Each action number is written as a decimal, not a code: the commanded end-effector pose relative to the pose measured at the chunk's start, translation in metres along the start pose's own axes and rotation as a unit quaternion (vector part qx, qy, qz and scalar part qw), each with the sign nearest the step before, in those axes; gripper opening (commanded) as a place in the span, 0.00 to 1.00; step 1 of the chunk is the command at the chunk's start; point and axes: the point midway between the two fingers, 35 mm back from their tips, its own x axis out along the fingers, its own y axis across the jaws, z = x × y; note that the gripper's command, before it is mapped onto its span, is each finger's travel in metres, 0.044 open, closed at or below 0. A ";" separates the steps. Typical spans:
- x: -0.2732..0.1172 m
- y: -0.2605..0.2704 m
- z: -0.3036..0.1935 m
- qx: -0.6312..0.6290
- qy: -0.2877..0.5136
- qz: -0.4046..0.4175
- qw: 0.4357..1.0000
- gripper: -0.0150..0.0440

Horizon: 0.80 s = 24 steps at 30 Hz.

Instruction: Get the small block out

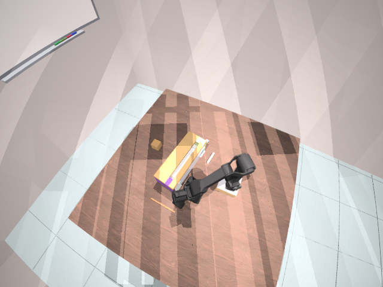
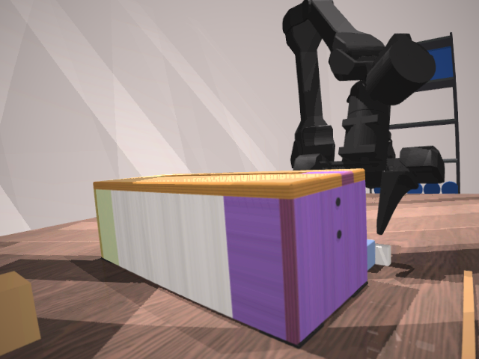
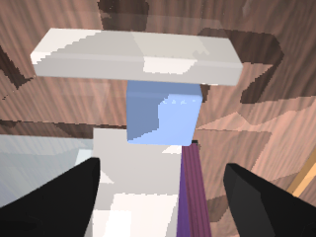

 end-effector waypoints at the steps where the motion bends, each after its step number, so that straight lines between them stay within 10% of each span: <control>1: 0.008 0.001 0.003 -0.003 -0.001 0.002 1.000 0.74; 24: 0.037 0.002 0.017 -0.004 -0.001 0.003 1.000 0.65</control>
